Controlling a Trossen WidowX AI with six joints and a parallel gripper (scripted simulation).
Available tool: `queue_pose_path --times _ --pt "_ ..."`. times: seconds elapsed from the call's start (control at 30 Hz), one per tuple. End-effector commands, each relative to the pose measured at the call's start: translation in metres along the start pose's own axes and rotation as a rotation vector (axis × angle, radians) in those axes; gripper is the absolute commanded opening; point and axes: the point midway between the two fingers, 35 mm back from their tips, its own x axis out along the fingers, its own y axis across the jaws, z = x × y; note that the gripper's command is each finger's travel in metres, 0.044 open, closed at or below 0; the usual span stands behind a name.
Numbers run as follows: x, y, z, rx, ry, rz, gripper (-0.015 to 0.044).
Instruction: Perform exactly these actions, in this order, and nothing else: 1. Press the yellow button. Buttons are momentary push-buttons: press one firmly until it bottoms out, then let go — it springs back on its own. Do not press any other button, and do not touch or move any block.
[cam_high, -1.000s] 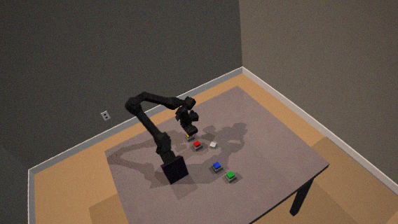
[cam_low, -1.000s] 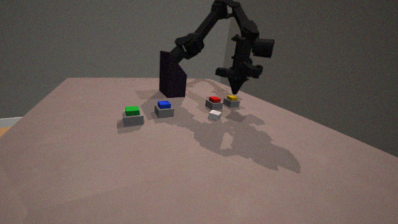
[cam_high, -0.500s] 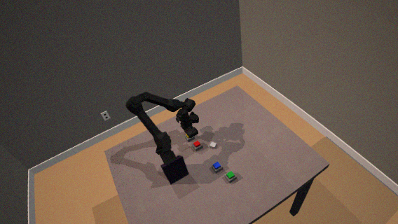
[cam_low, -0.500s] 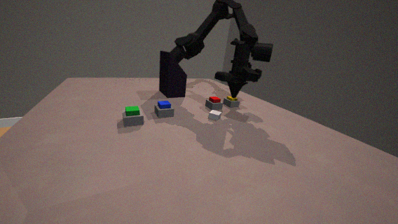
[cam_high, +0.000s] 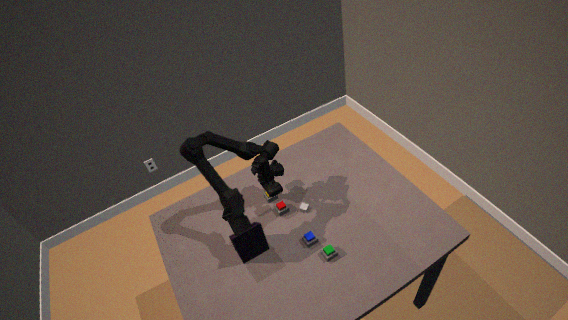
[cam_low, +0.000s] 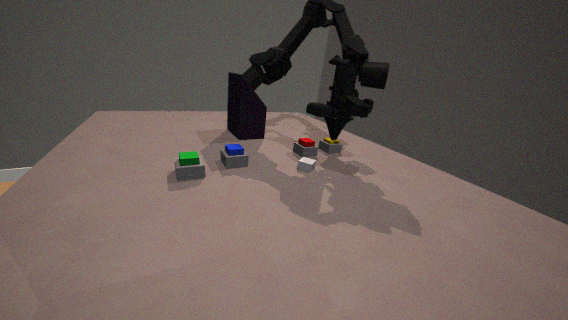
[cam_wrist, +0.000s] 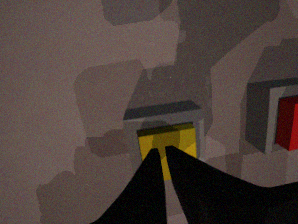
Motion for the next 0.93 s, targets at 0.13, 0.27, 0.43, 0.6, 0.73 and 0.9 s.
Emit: queue_pose_path --times 0.13,0.27,0.43,0.6,0.73,0.9 --pt "-0.007 -0.001 0.000 0.003 0.002 -0.003 0.0020" --pt "-0.031 -0.003 -0.002 0.012 0.009 -0.010 0.0020" --pt "-0.032 -0.003 -0.001 0.012 0.009 -0.011 0.0046" --pt "-0.069 -0.005 0.028 0.011 0.009 -0.019 0.0178" --pt "-0.092 -0.006 0.042 0.012 0.008 -0.014 0.0283" --pt "-0.092 -0.006 0.042 0.012 0.008 -0.014 0.0387"
